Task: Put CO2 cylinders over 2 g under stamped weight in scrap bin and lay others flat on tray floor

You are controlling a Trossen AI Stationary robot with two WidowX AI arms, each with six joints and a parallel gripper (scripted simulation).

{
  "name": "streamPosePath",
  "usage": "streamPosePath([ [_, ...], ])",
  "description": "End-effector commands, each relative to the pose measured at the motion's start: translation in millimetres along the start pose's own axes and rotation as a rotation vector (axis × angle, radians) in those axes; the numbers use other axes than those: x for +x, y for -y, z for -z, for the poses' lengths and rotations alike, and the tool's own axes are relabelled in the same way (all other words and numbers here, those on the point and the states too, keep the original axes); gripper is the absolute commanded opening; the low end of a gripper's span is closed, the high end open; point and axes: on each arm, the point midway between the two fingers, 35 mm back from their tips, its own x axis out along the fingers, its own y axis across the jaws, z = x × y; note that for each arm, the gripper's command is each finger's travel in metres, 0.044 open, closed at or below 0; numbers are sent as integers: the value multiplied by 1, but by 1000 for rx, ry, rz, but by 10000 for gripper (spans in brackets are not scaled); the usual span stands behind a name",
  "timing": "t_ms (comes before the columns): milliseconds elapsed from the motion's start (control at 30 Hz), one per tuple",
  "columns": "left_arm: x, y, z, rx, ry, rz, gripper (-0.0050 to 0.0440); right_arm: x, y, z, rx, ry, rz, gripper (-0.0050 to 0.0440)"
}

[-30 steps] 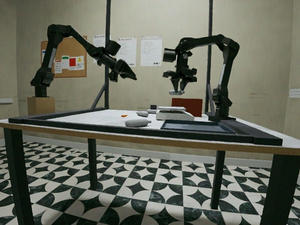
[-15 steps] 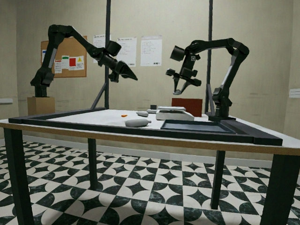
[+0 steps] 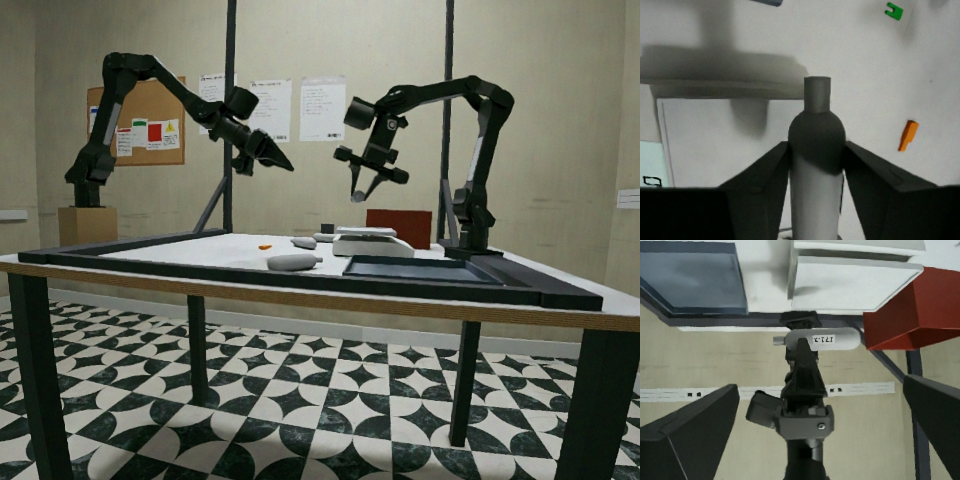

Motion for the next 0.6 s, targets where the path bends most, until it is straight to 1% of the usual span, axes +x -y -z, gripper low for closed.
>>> streamPosePath([
  [0,-4,25,1,6,-2,37,-50,-5,0,14,4,-33,-1,440],
  [133,5,52,1,6,-2,39,-50,-5,0,14,4,-33,-1,440],
  [267,10,68,1,5,-1,38,-50,-5,0,14,4,-33,-1,440],
  [400,13,74,1,5,-1,37,-50,-5,0,14,4,-33,-1,440],
  [567,14,74,1,5,-2,34,-50,-5,0,14,4,-33,-1,440],
])
